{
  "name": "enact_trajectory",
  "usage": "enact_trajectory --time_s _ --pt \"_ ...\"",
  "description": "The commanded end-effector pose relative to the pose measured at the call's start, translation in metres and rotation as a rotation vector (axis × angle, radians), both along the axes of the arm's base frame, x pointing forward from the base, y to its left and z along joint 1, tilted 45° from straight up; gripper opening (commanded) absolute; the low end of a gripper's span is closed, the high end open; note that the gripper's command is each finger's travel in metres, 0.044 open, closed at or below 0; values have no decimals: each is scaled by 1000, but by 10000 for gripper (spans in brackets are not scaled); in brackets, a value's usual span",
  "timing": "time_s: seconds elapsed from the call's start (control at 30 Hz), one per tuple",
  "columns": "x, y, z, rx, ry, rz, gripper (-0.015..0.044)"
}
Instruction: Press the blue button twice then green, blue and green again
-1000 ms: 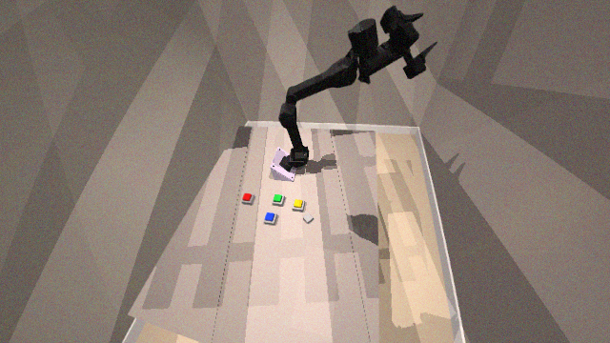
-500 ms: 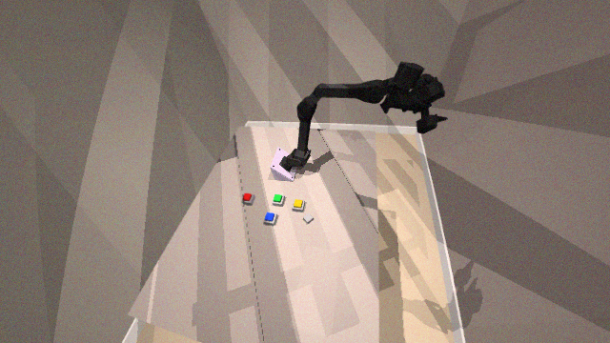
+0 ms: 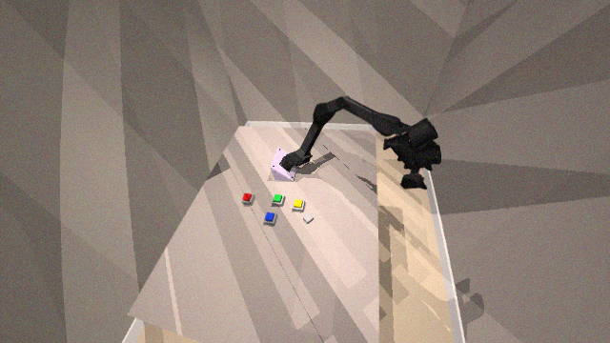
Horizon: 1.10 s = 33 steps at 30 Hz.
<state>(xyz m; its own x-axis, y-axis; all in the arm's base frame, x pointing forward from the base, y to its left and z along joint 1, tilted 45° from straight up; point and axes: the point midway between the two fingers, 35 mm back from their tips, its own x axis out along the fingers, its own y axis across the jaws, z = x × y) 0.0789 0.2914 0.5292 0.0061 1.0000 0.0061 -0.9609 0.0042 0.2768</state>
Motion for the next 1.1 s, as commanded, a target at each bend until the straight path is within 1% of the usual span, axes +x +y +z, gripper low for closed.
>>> enact_trajectory --time_s 0.0,0.13,0.3,0.43,0.6,0.83,1.07 --pt "56 15 -50 -162 8 -109 400" --pt "101 15 -91 -287 33 -190 400" --pt "154 1 -143 -438 87 -276 400" --pt "192 -21 -186 -550 150 -333 400" --pt "231 -59 -239 -678 252 -388 400" --pt "265 -127 -309 -818 440 -435 400" --pt "270 -207 -374 -890 681 -444 400"
